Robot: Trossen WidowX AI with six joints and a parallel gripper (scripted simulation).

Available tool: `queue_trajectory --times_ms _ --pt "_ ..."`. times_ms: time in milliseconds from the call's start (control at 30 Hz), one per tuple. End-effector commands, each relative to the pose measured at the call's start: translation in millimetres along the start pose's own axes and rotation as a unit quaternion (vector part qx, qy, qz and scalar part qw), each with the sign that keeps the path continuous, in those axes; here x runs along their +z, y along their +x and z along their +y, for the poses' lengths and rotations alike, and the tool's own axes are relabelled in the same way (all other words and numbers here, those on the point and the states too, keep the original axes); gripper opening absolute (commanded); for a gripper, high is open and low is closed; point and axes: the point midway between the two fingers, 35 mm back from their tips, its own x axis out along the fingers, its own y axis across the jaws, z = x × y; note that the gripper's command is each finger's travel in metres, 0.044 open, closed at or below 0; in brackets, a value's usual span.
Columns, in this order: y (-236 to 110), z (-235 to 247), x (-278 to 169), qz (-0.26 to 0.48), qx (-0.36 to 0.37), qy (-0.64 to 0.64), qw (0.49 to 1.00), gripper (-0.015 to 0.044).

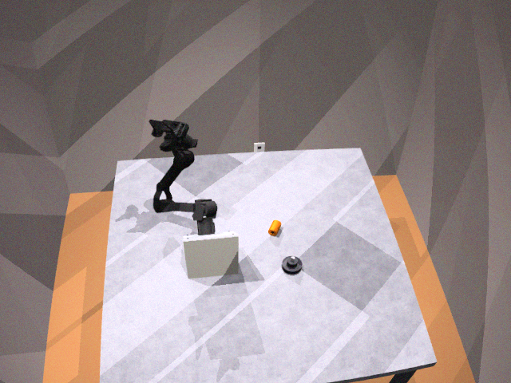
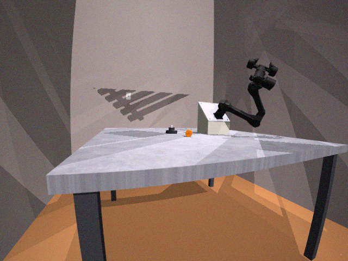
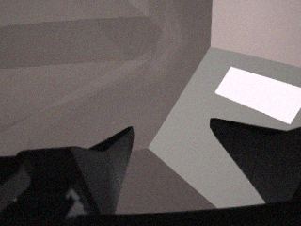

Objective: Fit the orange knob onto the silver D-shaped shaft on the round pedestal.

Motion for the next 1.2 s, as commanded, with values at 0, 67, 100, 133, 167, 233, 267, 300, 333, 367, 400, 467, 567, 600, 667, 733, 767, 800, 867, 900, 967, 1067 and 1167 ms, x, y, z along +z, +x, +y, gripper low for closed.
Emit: queue_trajectory --times_ms 0,67,100,133,167,233,267,300,333,367,400,467,567,600,667,733,767,800,867,900,967,1067,1167 --pt "0.0 -2.3 -0.9 0.003 -0.002 -0.011 1.0 0.0426" --pt "2.0 -24.1 -13.3 0.034 -0.027 -0.099 0.994 0.044" --pt "4.1 -44.3 -27.8 0.064 -0.05 -0.161 0.984 0.044" --pt "4.5 -65.5 -41.6 0.096 -0.072 -0.22 0.968 0.044" --pt "3.1 -86.6 -54.1 0.128 -0.092 -0.275 0.948 0.044" --pt "-1.3 -115.4 -69.2 0.174 -0.116 -0.344 0.915 0.044" --pt "-5.1 -131.6 -76.8 0.2 -0.128 -0.379 0.894 0.044" --pt "-9.9 -148.4 -84.1 0.228 -0.14 -0.414 0.87 0.044" --pt "-16.1 -165.4 -90.8 0.257 -0.151 -0.446 0.844 0.044" --pt "-23.2 -182.2 -96.9 0.287 -0.16 -0.476 0.816 0.044" --pt "-31.1 -198.5 -102.2 0.316 -0.168 -0.504 0.786 0.044" --pt "-49.2 -229.5 -110.7 0.374 -0.18 -0.551 0.724 0.044" --pt "-81.4 -272.0 -118.7 0.459 -0.189 -0.603 0.625 0.044" --pt "-93.5 -285.3 -120.1 0.487 -0.19 -0.616 0.589 0.044" --pt "-119.4 -310.4 -121.0 0.543 -0.188 -0.636 0.515 0.044" --pt "-147.5 -333.4 -119.2 0.597 -0.183 -0.647 0.438 0.044" --pt "-162.3 -343.9 -117.3 0.623 -0.178 -0.649 0.399 0.044" --pt "-177.6 -353.6 -114.7 0.649 -0.173 -0.648 0.359 0.044" --pt "-209.0 -370.7 -107.6 0.699 -0.159 -0.639 0.279 0.044" --pt "-225.1 -377.9 -103.2 0.722 -0.151 -0.632 0.239 0.044" --pt "-257.8 -389.8 -92.4 0.766 -0.132 -0.608 0.159 0.044" --pt "-307.3 -400.8 -72.1 0.825 -0.099 -0.555 0.043 0.044" --pt "-355.9 -403.0 -47.2 0.872 -0.061 -0.481 -0.068 0.044"
